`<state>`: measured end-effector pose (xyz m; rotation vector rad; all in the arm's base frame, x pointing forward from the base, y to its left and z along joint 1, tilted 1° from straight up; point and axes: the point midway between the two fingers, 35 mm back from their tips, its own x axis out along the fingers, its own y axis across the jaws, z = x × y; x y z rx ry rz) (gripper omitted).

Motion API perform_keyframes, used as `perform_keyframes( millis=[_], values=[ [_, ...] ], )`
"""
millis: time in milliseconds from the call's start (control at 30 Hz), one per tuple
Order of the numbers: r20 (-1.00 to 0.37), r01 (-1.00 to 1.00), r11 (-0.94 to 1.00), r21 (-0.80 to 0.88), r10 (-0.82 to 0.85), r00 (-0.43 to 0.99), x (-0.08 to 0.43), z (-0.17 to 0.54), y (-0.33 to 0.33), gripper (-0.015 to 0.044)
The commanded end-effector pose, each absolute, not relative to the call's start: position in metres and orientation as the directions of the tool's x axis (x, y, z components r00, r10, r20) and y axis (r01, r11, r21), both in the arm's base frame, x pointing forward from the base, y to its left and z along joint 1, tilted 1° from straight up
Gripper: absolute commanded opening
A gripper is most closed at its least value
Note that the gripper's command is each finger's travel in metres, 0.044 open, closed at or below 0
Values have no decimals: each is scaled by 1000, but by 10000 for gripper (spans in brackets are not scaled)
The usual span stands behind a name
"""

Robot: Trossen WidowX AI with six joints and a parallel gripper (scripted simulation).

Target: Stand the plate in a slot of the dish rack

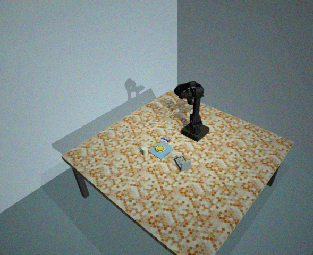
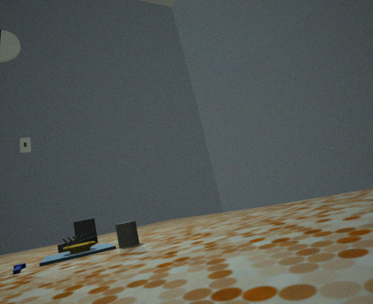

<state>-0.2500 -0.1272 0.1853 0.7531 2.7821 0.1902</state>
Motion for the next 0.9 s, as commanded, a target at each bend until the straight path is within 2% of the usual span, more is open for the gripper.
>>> perform_keyframes(
  millis=[0, 467, 867],
  values=[
    [-211, 475, 860, 187, 507, -836, -249, 185, -129, 400],
    [-469, 243, 966, -88, 175, -866, -181, 148, -226, 400],
    [-691, 131, 952, -275, -102, -715, -70, 113, -288, 400]
  ],
)
